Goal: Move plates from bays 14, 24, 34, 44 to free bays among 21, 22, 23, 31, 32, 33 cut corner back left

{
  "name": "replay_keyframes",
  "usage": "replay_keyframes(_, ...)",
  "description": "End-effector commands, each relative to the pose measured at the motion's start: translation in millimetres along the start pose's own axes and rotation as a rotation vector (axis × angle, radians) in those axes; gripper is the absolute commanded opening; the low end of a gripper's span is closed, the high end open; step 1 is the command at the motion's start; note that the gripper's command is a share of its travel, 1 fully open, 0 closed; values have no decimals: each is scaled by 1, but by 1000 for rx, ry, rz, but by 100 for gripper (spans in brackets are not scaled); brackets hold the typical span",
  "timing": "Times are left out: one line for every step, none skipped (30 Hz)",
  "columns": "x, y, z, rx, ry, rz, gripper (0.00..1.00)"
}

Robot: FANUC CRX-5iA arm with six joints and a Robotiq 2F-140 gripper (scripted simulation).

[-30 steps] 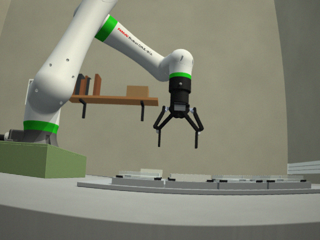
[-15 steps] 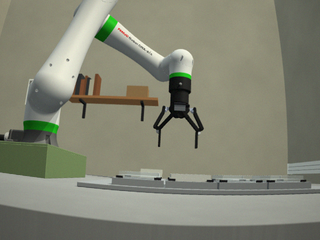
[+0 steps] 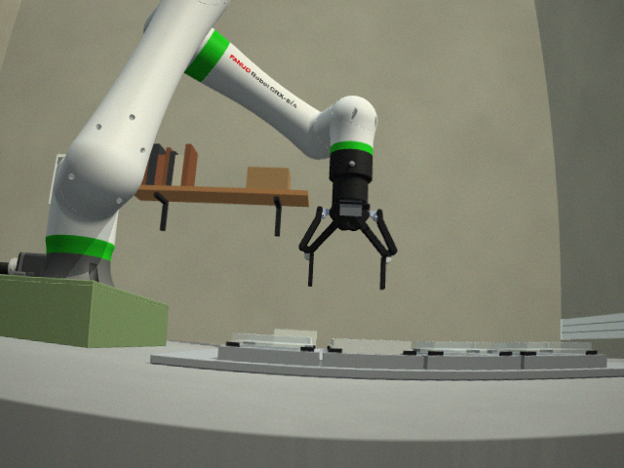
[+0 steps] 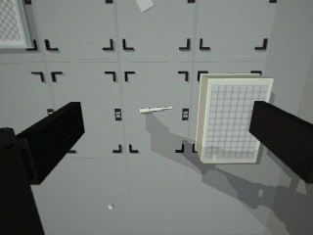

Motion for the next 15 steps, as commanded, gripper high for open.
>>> replay_keyframes(0, -1, -1, -2, 0, 0, 100)
replay_keyframes(0, -1, -1, -2, 0, 0, 100)
replay_keyframes(0, -1, -1, -2, 0, 0, 100)
replay_keyframes(0, -1, -1, -2, 0, 0, 100)
replay_keyframes(0, -1, -1, -2, 0, 0, 100)
replay_keyframes(0, -1, -1, -2, 0, 0, 100)
replay_keyframes(0, -1, -1, -2, 0, 0, 100)
replay_keyframes(0, -1, -1, -2, 0, 0, 100)
replay_keyframes(0, -1, -1, -2, 0, 0, 100)
replay_keyframes(0, -1, -1, -2, 0, 0, 100)
replay_keyframes(0, -1, -1, -2, 0, 0, 100)
replay_keyframes(0, -1, -1, -2, 0, 0, 100)
replay_keyframes(0, -1, -1, -2, 0, 0, 100)
replay_keyframes(0, -1, -1, -2, 0, 0, 100)
replay_keyframes(0, -1, -5, -2, 0, 0, 100)
Point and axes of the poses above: the point where the finger pads meet when closed, its own y axis out along the fingers, its own z axis across the jaws, x = y × z, the point moved 5 cm from there along -y, back along the fingers, and after that the axes turned 3 degrees about -y, right-handed, at the moved point
